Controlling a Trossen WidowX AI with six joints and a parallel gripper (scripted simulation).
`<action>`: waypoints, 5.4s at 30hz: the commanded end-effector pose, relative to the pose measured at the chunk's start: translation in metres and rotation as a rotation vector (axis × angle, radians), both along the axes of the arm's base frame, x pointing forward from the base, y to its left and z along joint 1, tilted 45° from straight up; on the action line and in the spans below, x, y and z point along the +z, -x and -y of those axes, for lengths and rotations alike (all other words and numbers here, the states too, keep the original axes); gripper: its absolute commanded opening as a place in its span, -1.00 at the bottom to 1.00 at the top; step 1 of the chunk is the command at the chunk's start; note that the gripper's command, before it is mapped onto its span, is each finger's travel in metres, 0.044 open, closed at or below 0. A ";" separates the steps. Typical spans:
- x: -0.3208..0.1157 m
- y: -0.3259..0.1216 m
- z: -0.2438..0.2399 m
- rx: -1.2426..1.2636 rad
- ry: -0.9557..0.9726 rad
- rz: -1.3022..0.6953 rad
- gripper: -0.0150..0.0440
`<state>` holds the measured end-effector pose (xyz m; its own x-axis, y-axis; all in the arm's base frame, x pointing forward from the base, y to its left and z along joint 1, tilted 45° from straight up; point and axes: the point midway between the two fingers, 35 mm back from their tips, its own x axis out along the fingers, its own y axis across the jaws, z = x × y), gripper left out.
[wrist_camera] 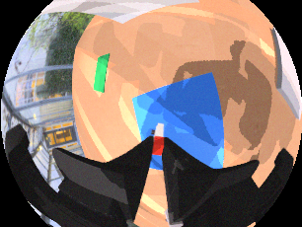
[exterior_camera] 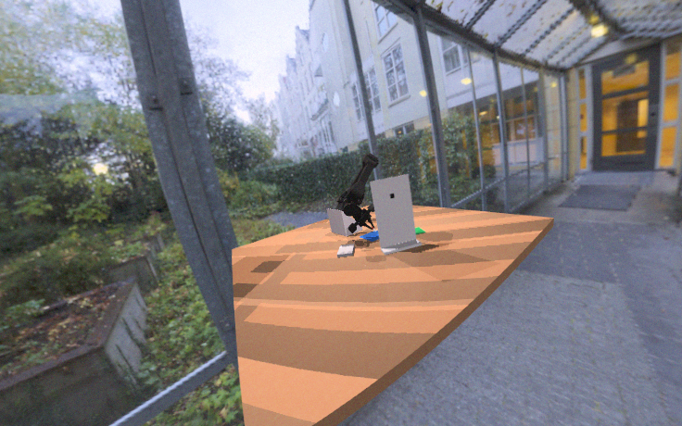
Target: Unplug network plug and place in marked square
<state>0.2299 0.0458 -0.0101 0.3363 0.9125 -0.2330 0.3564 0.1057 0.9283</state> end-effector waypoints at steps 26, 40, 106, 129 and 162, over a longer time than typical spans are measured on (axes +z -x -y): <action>-0.009 0.001 -0.017 0.007 -0.021 -0.002 -0.49; -0.012 0.000 -0.019 0.009 -0.024 -0.001 -0.49; -0.010 0.008 0.002 0.005 -0.009 -0.004 0.04; 0.000 0.009 0.018 0.002 0.000 -0.009 0.04; 0.025 0.011 0.046 0.002 0.004 -0.012 0.04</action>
<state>0.2187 0.0030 0.0118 0.3337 0.9120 -0.2385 0.3718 0.1052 0.9223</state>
